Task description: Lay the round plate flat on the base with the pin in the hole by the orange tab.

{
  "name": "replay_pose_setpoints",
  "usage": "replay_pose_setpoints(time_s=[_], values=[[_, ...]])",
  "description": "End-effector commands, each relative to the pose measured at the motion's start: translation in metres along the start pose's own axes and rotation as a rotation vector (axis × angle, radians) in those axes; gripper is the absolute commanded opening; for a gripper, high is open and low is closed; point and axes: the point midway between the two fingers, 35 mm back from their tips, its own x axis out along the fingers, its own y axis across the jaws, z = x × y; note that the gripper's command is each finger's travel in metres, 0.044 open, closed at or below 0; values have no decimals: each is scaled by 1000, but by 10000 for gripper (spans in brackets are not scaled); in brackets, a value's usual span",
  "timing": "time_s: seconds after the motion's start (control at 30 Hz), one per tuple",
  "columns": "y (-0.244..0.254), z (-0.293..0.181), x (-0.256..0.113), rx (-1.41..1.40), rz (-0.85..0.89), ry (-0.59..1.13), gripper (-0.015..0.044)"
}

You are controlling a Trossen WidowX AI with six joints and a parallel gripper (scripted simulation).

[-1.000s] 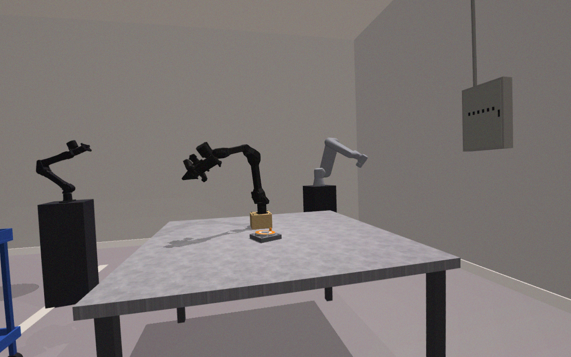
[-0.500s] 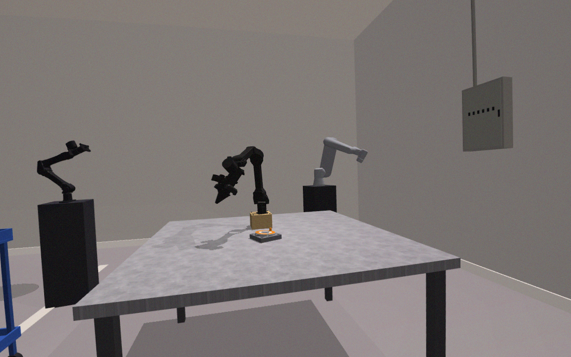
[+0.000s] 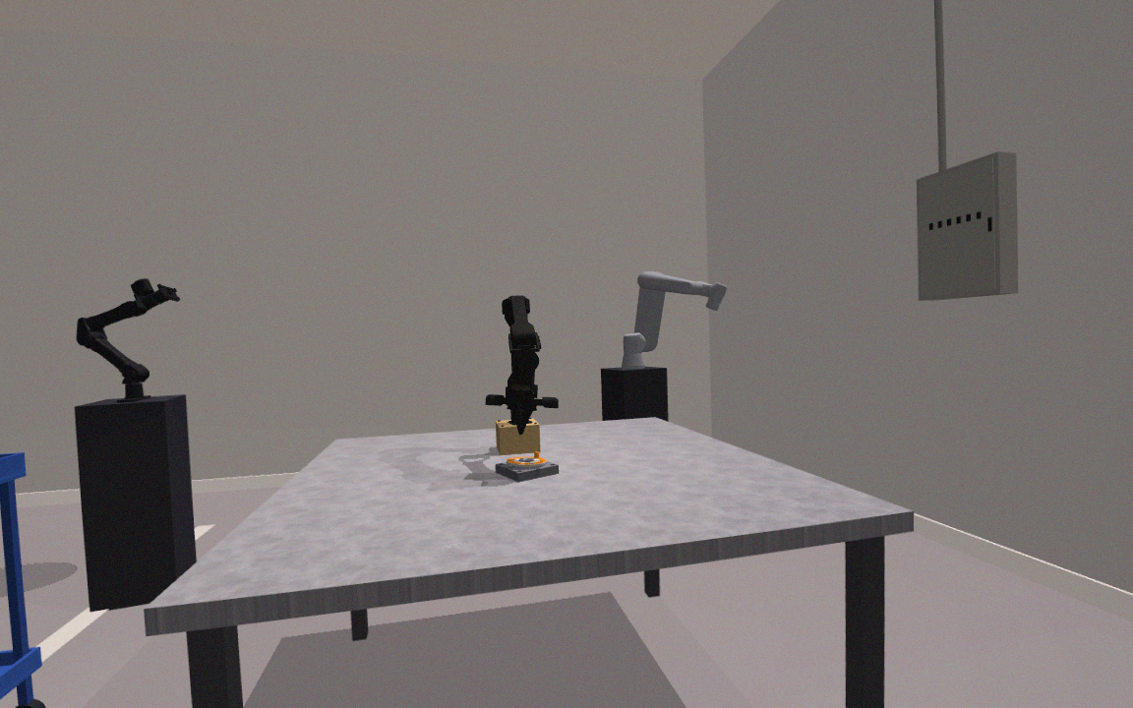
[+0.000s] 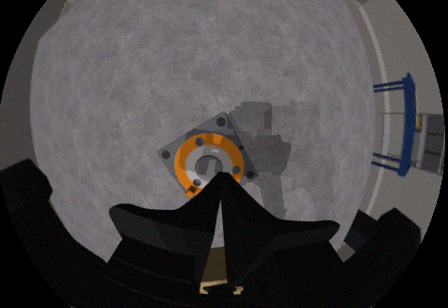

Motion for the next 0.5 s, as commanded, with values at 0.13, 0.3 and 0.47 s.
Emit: replay_pose_setpoints(time_s=[0.13,0.3,0.47], values=[[46,-56,9,-283,94,146,0],[47,-55,9,-283,94,146,0],[48,-55,17,-283,95,146,0]])
